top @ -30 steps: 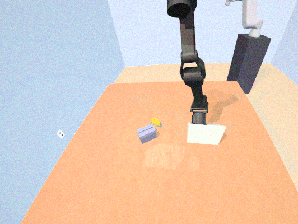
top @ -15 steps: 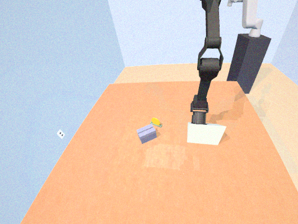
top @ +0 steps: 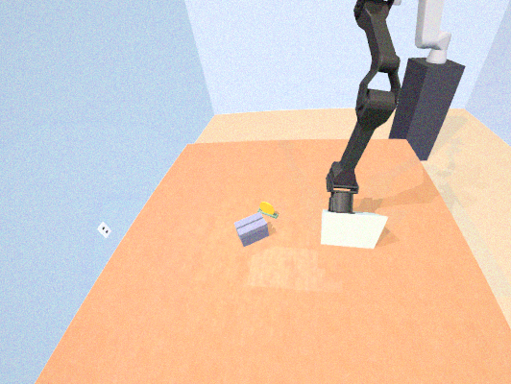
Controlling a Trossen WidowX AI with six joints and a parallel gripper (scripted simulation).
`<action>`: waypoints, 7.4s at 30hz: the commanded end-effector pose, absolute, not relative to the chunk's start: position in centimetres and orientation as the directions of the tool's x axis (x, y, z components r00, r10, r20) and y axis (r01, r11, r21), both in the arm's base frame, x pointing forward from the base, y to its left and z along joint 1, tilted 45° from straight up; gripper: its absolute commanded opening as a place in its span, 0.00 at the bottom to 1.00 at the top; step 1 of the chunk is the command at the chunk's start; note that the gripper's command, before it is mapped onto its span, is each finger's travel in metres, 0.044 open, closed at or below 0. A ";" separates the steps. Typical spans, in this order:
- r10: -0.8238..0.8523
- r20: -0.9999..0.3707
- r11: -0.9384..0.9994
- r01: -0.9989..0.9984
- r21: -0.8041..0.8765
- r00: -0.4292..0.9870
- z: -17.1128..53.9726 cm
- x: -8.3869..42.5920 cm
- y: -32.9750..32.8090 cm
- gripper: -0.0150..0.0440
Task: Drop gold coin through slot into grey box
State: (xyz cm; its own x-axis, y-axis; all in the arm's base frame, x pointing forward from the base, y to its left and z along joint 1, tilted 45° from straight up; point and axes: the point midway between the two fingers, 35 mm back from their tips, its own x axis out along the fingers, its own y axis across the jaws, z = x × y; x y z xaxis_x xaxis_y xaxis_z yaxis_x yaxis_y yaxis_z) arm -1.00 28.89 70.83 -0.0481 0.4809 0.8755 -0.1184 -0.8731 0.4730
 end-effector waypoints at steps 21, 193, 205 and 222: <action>-0.308 0.951 -0.703 0.678 -0.214 -0.019 74.1 -0.9 -3.1 0.53; -0.685 -0.711 0.579 0.474 -0.663 -0.158 5.4 24.1 -12.0 0.25; -0.687 -0.709 0.611 0.402 -0.682 -0.159 6.7 24.1 -10.9 0.25; -0.687 -0.709 0.726 -0.137 -0.674 -0.159 7.2 24.2 -11.3 0.25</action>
State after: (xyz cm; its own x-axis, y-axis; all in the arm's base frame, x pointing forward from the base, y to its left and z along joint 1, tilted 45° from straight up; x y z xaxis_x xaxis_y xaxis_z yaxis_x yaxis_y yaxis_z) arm 24.18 -11.23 7.07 -0.1567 -0.6877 -0.7089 -0.0605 0.7231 -0.6881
